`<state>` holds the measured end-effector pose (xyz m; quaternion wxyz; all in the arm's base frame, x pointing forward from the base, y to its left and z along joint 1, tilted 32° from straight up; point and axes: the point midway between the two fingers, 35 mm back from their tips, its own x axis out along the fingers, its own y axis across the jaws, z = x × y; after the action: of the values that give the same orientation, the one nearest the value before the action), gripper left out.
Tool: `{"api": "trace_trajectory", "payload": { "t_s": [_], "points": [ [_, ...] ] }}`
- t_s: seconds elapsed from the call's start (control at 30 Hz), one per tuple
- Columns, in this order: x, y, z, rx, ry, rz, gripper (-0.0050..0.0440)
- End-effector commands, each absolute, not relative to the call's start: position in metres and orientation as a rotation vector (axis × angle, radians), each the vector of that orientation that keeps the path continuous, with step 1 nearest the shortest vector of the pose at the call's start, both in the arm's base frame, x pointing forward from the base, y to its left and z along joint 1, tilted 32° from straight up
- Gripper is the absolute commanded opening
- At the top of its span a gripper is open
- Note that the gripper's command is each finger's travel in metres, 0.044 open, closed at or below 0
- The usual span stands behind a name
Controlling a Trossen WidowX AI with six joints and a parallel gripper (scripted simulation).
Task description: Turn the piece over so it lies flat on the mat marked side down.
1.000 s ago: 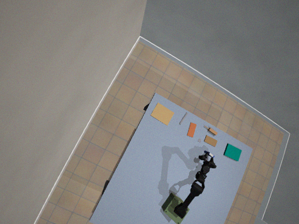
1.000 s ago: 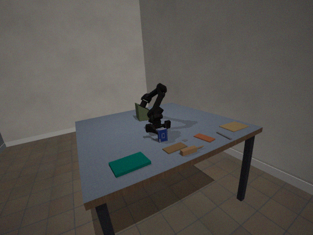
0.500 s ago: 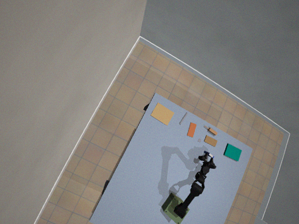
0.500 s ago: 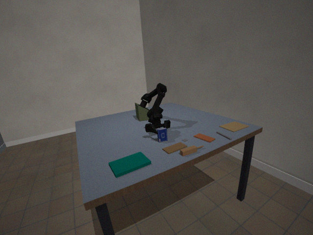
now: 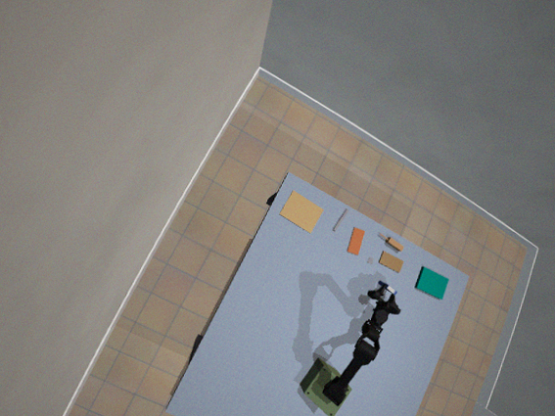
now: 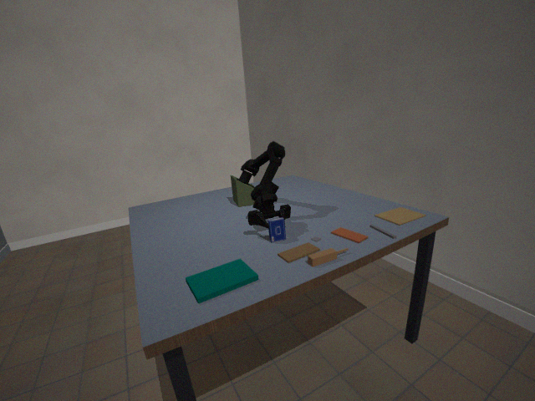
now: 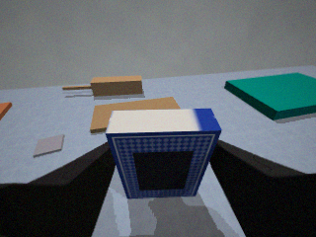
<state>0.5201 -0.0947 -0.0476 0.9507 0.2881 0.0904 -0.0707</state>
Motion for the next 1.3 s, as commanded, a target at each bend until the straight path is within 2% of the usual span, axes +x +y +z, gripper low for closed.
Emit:
{"api": "trace_trajectory", "payload": {
  "t_s": [0.0, 1.27],
  "points": [
    [0.516, -0.092, -0.05, 0.587, 0.193, -0.142, 0.0],
    [0.501, -0.088, -0.053, 0.588, 0.197, -0.137, 0.0]
  ]
}}
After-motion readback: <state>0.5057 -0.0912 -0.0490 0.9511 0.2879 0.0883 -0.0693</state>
